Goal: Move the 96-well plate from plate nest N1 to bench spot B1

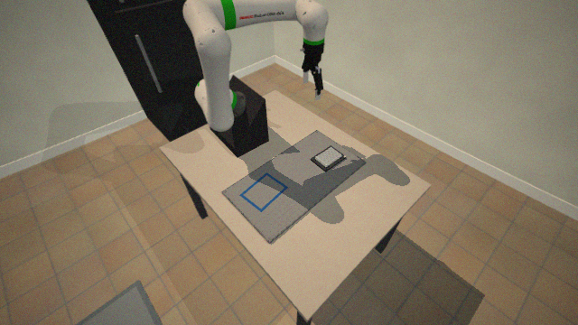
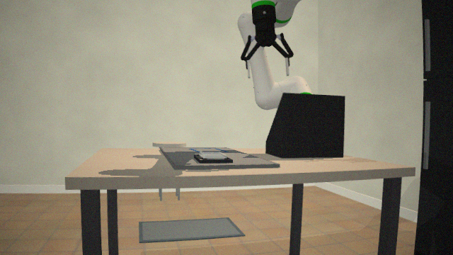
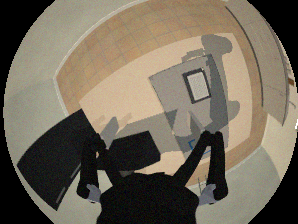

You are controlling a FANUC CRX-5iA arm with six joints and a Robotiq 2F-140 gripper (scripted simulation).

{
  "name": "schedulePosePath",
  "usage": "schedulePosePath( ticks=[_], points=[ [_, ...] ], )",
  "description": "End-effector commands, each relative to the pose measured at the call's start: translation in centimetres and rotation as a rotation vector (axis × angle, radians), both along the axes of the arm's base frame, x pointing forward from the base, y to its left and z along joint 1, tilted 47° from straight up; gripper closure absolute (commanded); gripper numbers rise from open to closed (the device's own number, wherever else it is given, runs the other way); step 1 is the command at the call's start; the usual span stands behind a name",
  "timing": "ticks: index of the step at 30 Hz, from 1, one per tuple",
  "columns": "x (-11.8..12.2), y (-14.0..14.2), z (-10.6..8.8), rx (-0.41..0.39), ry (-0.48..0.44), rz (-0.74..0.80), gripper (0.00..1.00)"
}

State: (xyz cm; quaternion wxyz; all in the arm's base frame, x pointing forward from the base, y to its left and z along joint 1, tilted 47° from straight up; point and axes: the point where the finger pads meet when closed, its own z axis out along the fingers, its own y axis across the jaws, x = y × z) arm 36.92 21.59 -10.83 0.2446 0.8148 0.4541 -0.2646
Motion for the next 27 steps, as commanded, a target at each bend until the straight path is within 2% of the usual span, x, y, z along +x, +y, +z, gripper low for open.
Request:
schedulePosePath(
  ticks=[1,17,27],
  points=[
    [0.0,0.0,0.0,0.0,0.0,0.0,0.0],
    [0.0,0.0,0.0,0.0,0.0,0.0,0.0],
    [2.8,-2.5,-1.6,-0.078,-0.221,-0.237,0.0]
  ],
)
